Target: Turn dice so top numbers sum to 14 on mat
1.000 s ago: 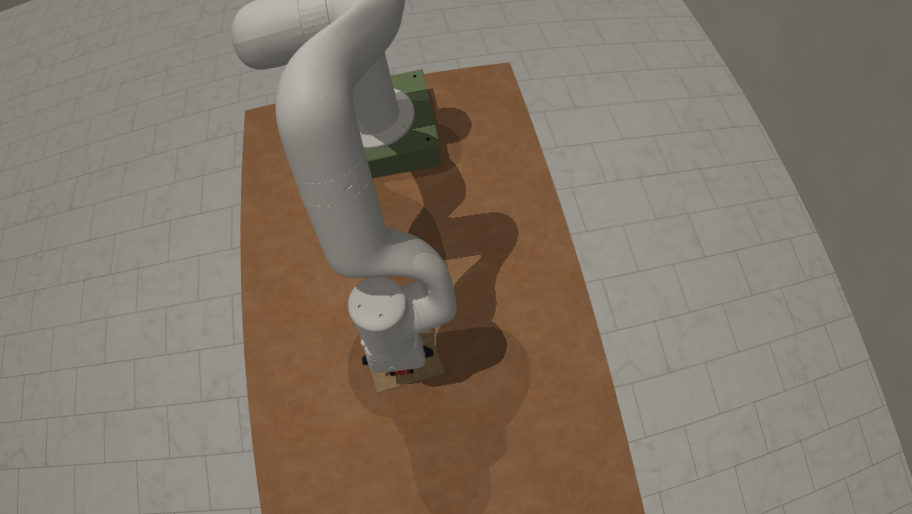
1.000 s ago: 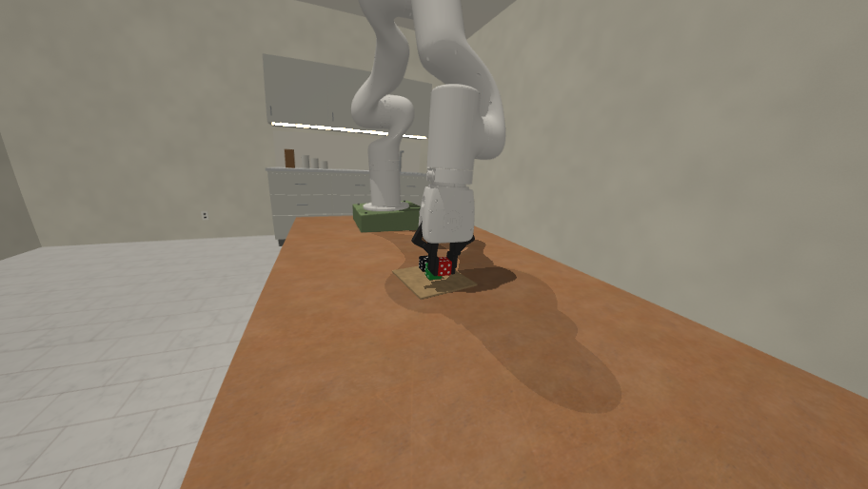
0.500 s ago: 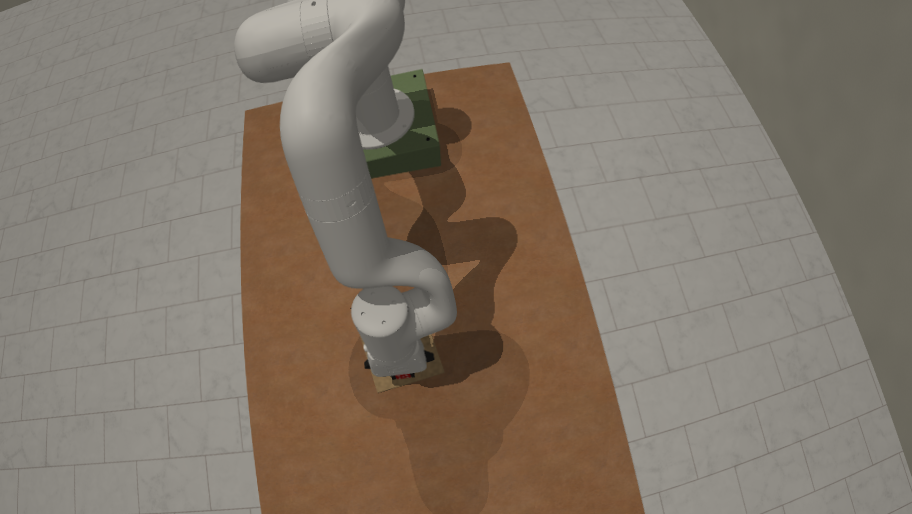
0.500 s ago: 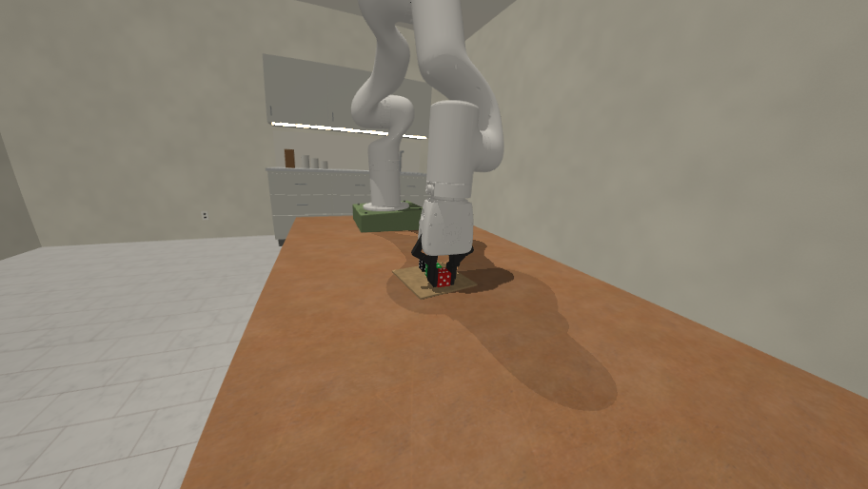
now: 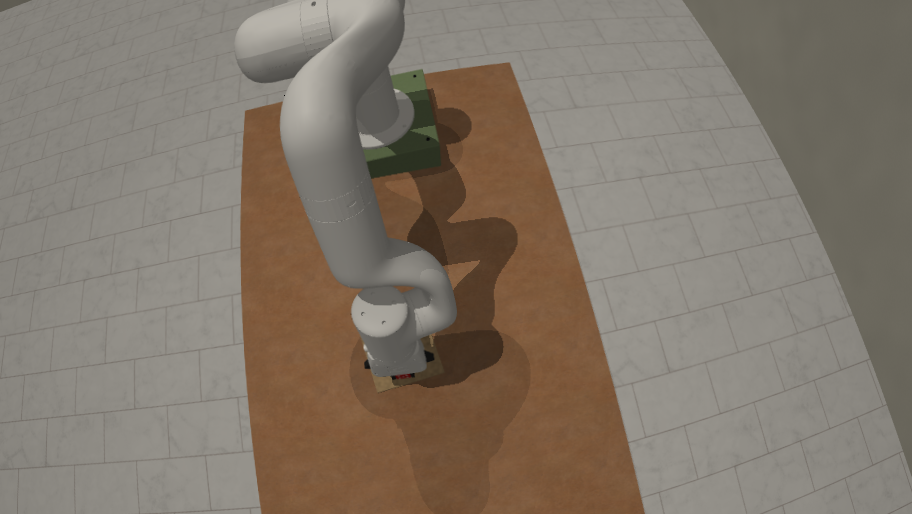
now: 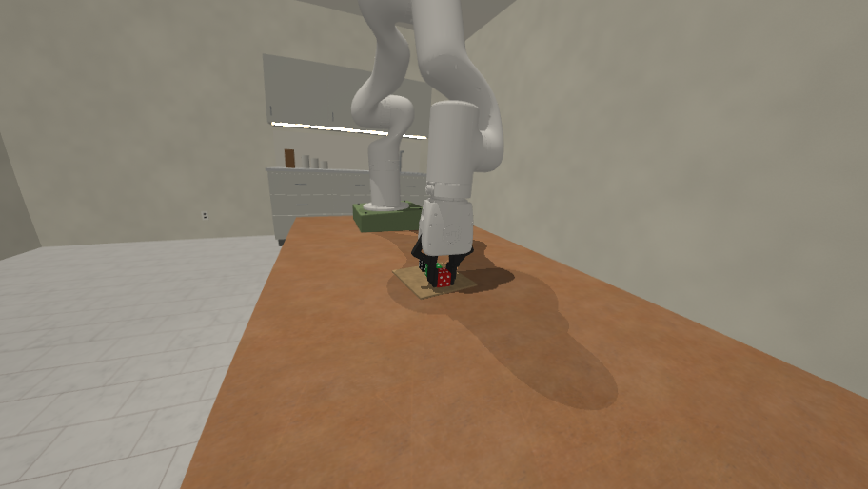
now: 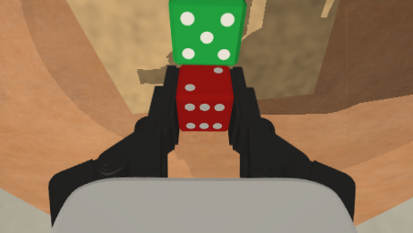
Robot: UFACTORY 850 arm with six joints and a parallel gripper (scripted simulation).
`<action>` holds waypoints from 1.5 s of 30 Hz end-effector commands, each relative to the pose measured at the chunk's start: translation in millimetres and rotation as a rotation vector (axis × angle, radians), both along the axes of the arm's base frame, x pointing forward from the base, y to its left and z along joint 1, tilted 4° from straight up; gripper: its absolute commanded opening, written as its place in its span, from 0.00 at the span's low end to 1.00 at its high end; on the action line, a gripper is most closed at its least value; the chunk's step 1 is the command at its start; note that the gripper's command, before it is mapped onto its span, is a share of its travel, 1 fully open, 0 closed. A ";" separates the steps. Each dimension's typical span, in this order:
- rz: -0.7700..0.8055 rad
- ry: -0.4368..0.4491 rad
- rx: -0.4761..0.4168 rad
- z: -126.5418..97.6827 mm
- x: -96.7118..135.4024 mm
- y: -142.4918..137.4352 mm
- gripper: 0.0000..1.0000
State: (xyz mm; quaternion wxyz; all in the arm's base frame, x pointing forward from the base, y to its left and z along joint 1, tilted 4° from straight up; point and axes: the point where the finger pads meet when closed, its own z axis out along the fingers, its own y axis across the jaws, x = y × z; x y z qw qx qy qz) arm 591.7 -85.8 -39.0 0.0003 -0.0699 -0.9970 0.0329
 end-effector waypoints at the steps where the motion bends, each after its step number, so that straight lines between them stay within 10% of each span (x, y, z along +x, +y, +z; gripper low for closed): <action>1: 0.000 -0.002 0.000 0.9 1.0 -0.1 0.27; 45: 0.000 -0.002 0.000 -2.9 1.0 -0.3 0.27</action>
